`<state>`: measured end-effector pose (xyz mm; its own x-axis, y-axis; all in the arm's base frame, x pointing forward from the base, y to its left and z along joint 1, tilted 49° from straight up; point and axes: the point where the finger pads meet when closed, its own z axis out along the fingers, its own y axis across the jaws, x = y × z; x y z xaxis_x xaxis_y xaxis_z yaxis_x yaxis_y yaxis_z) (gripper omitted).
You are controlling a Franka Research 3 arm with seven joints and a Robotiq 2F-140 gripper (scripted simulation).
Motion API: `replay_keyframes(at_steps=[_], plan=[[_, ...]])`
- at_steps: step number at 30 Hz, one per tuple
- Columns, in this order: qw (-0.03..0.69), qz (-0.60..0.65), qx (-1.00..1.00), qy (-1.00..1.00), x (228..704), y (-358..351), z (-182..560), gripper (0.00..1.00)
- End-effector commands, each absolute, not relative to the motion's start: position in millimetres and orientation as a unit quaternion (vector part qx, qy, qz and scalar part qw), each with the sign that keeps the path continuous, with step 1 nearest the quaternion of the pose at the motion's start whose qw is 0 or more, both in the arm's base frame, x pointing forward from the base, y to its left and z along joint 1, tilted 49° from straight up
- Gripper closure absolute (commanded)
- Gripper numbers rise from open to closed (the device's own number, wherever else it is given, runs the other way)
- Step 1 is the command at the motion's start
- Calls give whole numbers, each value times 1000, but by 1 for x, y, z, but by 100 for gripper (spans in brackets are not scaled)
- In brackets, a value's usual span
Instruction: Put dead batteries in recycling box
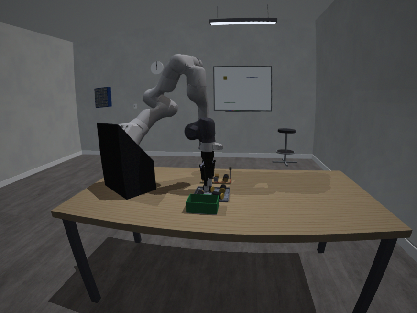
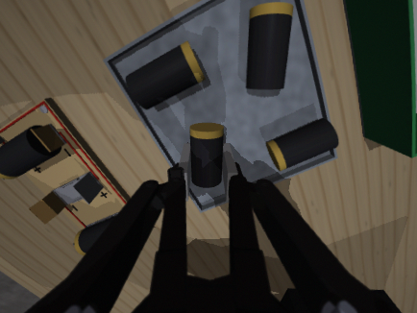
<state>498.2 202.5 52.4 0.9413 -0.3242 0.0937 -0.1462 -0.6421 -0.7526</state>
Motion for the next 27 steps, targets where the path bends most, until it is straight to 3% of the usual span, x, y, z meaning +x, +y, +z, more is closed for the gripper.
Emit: replay_keyframes(at_steps=[1, 27], plan=[[402, -113, -899, 132, 500, 202, 52, 84], [402, -113, -899, 132, 486, 171, 81, 84]])
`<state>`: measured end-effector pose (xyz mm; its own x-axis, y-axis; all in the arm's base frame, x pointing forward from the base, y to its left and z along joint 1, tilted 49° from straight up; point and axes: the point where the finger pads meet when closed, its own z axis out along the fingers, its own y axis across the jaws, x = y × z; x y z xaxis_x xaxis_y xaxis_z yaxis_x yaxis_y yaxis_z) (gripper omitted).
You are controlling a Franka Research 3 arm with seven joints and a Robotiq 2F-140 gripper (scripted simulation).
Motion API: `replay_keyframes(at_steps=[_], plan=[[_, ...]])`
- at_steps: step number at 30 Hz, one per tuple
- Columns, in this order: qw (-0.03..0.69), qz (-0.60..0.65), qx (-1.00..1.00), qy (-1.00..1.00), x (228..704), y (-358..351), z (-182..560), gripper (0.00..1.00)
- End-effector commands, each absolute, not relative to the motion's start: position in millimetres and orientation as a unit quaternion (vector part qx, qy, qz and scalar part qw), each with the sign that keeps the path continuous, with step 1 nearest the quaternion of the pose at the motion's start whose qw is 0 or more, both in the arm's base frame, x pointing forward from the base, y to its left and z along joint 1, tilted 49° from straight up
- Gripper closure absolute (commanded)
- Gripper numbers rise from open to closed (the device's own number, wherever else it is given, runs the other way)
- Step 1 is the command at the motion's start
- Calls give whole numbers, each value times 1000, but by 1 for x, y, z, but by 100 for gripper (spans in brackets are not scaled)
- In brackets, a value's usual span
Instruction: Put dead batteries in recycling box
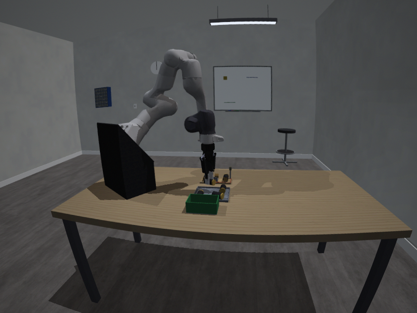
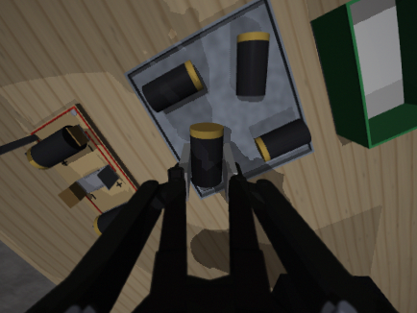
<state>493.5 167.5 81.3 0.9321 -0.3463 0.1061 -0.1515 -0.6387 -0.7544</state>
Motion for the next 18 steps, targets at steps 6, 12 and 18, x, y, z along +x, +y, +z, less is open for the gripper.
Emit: replay_keyframes(at_steps=[6, 12, 18], plan=[[402, -113, -899, 132, 486, 170, 82, 84], [402, -113, -899, 132, 477, 150, 101, 84], [402, -113, -899, 132, 468, 129, 120, 84]])
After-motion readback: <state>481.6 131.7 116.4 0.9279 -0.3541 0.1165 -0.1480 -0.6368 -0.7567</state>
